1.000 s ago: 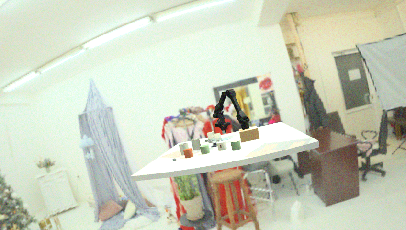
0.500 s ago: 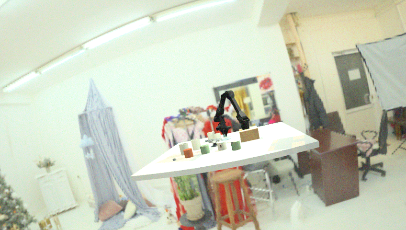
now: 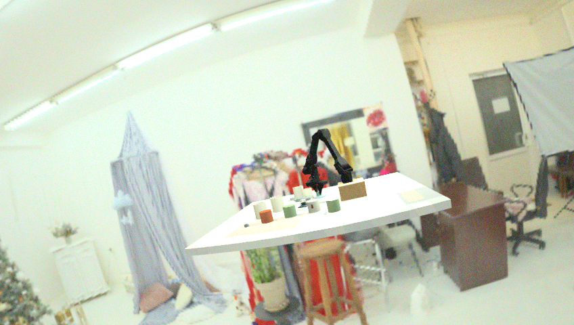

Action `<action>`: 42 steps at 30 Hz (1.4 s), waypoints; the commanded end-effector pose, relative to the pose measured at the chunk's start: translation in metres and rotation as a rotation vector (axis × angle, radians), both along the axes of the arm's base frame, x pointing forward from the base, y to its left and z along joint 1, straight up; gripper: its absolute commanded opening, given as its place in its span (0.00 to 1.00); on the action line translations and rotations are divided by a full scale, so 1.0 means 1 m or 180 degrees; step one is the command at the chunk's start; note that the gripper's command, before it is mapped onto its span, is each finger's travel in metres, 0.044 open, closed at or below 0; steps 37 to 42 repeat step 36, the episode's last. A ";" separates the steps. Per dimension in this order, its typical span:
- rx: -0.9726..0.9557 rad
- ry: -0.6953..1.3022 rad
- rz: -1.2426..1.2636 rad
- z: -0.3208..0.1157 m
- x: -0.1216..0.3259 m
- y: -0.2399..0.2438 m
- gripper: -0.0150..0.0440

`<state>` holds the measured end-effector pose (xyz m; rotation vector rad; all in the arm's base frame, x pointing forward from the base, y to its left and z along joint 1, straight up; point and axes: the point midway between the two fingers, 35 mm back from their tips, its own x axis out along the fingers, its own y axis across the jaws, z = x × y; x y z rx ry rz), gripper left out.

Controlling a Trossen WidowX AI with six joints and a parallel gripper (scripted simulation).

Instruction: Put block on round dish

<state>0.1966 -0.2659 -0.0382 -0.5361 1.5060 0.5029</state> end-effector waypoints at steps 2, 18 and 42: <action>-0.0002 -0.0001 0.0000 0.000 0.000 0.000 0.57; 0.0010 -0.0013 0.0016 0.058 0.000 0.001 1.00; -0.0059 -0.0044 0.0000 0.109 -0.001 0.002 1.00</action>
